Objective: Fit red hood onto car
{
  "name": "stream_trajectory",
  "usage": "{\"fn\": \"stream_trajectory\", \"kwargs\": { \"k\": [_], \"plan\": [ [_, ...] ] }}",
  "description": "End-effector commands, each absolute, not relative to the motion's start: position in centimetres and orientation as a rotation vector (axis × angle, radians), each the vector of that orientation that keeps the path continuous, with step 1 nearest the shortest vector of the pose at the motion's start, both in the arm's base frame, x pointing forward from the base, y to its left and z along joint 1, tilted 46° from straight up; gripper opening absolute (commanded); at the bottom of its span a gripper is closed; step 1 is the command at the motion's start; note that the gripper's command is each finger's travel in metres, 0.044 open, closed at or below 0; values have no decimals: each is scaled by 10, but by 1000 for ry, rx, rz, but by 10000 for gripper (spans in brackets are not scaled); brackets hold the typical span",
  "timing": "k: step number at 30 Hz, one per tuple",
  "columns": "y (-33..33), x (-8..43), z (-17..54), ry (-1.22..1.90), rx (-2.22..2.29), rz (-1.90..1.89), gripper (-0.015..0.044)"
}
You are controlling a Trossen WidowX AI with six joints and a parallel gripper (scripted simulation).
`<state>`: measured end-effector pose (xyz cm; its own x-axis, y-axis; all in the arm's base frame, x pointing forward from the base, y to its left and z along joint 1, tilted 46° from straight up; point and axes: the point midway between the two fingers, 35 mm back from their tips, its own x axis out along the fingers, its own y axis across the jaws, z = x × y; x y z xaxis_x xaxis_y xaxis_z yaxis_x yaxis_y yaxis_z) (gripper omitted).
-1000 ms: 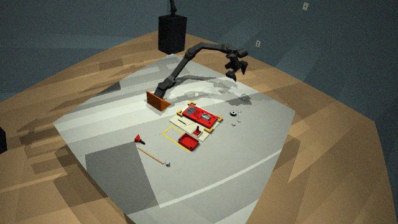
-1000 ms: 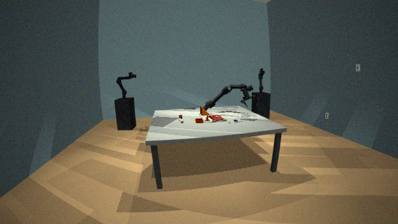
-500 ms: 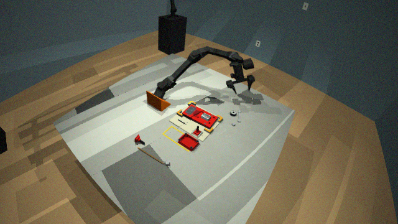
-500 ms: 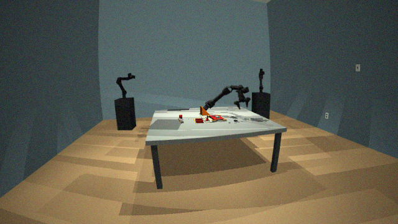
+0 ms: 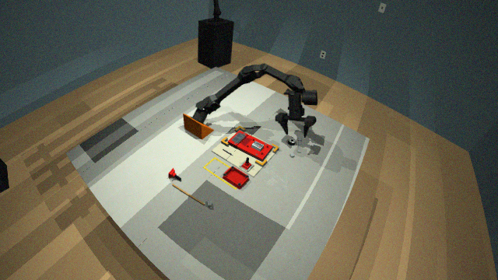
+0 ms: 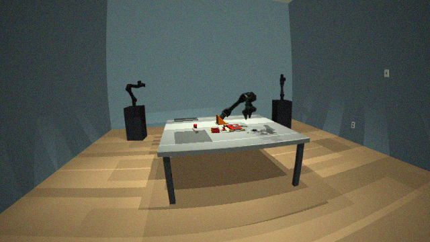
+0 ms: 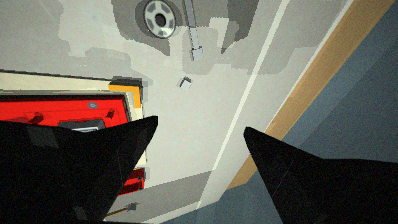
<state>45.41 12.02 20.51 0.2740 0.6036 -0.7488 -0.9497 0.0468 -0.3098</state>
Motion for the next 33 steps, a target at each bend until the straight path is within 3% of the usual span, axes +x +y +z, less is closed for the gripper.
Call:
{"fn": "stream_trajectory", "kwargs": {
  "k": [1,12,22,33],
  "plan": [
    [91,460,173,624,-785,1219,440],
    [-1,449,65,1092,-232,1048,440],
    [-76,396,-29,1474,399,791,440],
    [-79,386,-38,1521,494,750,440]
  ]
}}
